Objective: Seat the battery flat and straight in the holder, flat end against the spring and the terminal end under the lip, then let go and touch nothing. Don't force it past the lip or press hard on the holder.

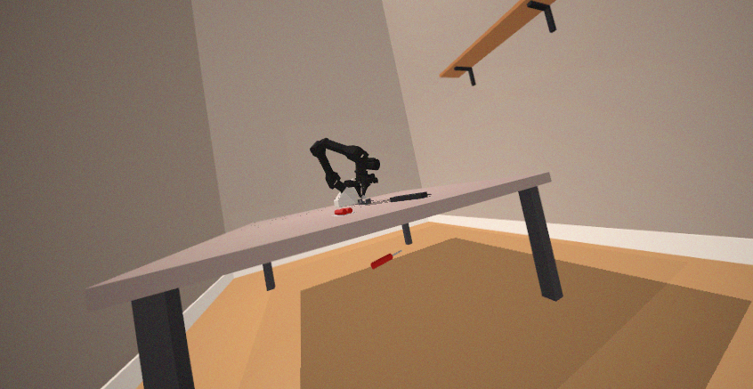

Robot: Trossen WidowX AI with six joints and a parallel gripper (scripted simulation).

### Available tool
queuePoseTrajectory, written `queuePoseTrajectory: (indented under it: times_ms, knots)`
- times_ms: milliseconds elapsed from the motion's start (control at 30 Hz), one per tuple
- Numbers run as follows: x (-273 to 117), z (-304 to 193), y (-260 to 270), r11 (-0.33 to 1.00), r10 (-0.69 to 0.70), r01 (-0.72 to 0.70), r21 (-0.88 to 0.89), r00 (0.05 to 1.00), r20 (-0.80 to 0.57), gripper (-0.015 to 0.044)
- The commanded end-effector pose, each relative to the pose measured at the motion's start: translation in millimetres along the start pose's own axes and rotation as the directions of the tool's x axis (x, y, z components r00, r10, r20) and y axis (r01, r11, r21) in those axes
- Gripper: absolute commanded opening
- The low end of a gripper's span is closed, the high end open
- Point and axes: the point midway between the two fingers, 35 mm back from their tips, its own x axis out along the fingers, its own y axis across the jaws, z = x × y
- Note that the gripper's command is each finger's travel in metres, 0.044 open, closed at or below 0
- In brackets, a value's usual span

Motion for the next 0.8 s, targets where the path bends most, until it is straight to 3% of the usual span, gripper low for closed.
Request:
queuePoseTrajectory:
  times_ms: [0, 767]
  knots:
    - [3.9, 1.6, 0.7, 1.0, 0.005, -0.005, 0.004, 0.999, -0.035, 0.0059]
    - [11.0, 9.3, 0.4, 1.0, 0.004, -0.003, 0.004, 0.985, -0.173, 0.0059]
